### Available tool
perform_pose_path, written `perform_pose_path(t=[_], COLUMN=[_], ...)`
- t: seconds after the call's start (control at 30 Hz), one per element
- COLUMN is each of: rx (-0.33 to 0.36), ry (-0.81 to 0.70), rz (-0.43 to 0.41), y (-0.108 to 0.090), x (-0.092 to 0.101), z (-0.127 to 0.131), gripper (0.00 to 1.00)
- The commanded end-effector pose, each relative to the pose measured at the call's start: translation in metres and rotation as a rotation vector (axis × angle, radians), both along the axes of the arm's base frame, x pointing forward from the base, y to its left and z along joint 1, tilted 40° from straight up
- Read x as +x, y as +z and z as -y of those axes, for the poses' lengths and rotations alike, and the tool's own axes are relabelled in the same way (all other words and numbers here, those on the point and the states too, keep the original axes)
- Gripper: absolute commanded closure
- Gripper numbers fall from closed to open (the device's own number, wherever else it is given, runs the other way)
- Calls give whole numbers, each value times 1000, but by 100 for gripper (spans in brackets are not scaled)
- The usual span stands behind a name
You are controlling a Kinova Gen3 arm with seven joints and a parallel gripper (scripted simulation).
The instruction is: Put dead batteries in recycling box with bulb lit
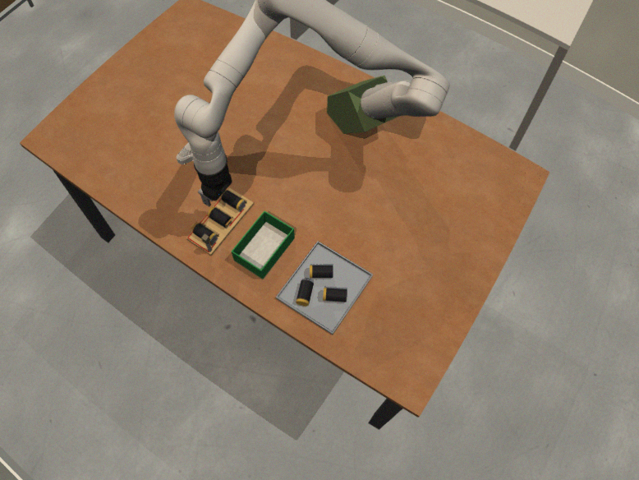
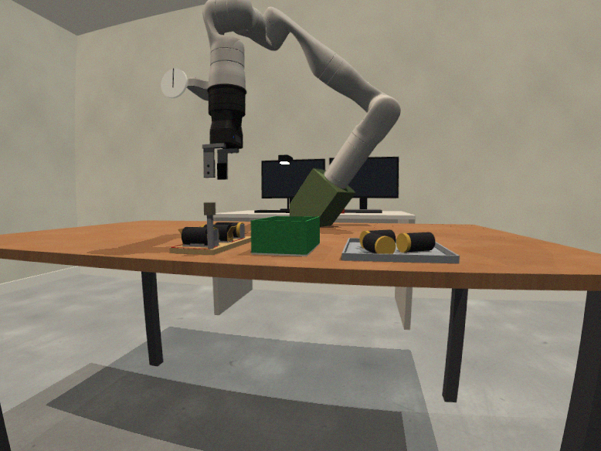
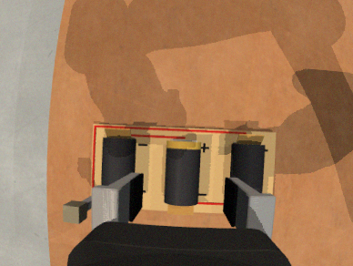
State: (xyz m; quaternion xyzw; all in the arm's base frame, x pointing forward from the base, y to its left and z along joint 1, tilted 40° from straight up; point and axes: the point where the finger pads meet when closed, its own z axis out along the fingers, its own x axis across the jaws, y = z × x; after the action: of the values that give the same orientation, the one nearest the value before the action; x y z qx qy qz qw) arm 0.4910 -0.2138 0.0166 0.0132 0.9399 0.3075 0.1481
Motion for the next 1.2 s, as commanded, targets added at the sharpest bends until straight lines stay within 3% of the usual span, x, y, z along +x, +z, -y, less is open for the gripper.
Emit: perform_pose_path(t=[0.0,0.27,0.3,1.17], rx=[-1,-1,-1,-2], ry=[-1,-1,-1,0], rz=[1,1,1,1], y=[1,1,1,1], x=[0,0,0,1], z=[1,1,1,2], gripper=[0,0,10,10])
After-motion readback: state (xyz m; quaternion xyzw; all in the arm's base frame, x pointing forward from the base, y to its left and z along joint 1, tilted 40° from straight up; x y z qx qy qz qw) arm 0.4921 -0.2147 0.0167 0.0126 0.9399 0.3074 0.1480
